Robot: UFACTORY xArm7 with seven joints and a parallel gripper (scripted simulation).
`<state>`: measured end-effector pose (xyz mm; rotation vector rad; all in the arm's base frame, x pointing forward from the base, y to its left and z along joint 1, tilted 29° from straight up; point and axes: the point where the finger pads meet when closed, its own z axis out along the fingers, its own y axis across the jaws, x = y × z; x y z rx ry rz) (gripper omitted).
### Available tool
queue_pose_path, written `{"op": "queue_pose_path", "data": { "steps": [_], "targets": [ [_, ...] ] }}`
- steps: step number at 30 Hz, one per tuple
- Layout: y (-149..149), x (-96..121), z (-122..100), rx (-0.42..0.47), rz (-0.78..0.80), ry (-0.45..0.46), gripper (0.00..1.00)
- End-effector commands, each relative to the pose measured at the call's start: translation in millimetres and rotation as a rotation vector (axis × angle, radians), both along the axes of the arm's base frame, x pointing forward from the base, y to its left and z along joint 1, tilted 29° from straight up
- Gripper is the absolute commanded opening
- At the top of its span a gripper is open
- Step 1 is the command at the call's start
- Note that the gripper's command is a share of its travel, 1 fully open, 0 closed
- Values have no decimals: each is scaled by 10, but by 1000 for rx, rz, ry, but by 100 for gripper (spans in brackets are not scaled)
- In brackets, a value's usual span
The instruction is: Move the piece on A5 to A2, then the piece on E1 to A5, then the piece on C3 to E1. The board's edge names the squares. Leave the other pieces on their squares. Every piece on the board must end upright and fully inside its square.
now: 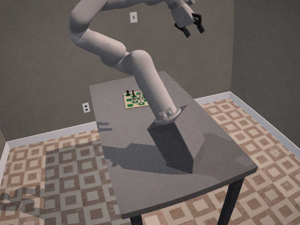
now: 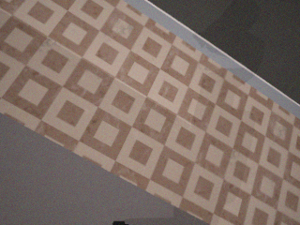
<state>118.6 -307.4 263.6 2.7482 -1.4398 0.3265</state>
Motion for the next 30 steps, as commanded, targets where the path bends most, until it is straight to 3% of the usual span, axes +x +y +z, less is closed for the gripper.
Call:
{"op": "queue_pose_path", "data": {
  "steps": [1,2,3,6,7,8,9,12,13,14,15,16,18,19,23,24,25,26,29,30],
  "targets": [
    [-120,267,568,-90,-86,3,100],
    [-120,267,568,-90,-86,3,100],
    [-119,431,844,-136,-123,-7,100],
    [-119,433,848,-136,-123,-7,100],
    [-87,620,1131,-182,-160,-21,100],
    [-87,620,1131,-182,-160,-21,100],
    [-25,810,1386,-228,-194,-37,100],
    [-20,828,1412,-228,-194,-37,100],
    [84,1056,1684,-274,-227,-57,100],
    [84,1056,1684,-274,-227,-57,100],
    [196,1247,1877,-317,-256,-79,100],
    [226,1302,1938,-317,-256,-79,100],
    [226,1302,1938,-317,-256,-79,100],
    [405,1564,2169,-358,-283,-103,100],
    [405,1564,2169,-358,-283,-103,100],
    [619,1839,2369,-396,-306,-130,100],
    [619,1839,2369,-396,-306,-130,100],
    [795,2036,2478,-430,-325,-157,100],
    [867,2123,2533,-430,-325,-157,100],
    [1096,2359,2628,-459,-341,-185,100]
  ]
}}
